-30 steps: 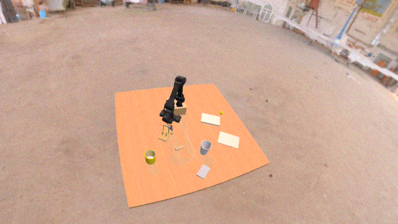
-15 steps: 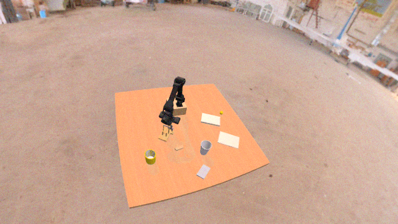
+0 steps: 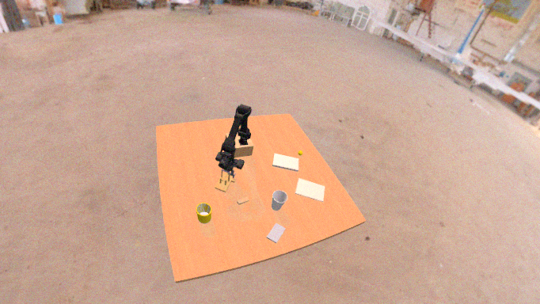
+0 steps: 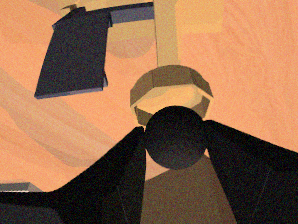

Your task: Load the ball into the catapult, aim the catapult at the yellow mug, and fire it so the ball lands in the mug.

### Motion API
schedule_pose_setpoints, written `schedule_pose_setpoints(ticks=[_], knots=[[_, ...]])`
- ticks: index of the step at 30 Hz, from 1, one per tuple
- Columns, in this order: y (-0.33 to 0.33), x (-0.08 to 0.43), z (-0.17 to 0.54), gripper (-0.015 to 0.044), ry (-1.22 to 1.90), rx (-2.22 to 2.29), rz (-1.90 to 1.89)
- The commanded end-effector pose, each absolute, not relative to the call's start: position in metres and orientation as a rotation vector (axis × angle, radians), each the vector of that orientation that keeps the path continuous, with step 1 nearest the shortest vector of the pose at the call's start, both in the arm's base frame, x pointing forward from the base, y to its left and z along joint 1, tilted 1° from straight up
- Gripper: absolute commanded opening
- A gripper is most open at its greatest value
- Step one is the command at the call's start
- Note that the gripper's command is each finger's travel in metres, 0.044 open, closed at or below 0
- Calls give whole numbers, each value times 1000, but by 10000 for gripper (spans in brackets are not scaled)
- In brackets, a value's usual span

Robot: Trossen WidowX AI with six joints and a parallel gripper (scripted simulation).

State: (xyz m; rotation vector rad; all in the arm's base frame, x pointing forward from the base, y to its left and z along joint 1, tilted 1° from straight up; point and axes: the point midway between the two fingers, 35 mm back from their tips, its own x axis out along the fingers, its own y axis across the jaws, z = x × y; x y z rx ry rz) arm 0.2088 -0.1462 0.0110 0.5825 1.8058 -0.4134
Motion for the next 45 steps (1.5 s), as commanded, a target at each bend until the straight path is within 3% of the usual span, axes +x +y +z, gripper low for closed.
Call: schedule_pose_setpoints(ticks=[1, 7, 13, 17, 27, 45], knots=[[-146, 209, 11, 131, 1806, 583, -413], [-147, 210, 21, 289, 1807, 582, -413], [-146, 207, 116, 440, 1816, 579, -408], [-152, 216, 106, 440, 1787, 577, -416], [-218, 302, 133, 440, 1470, 450, -451], [-328, 434, 223, 440, 912, 222, -537]])
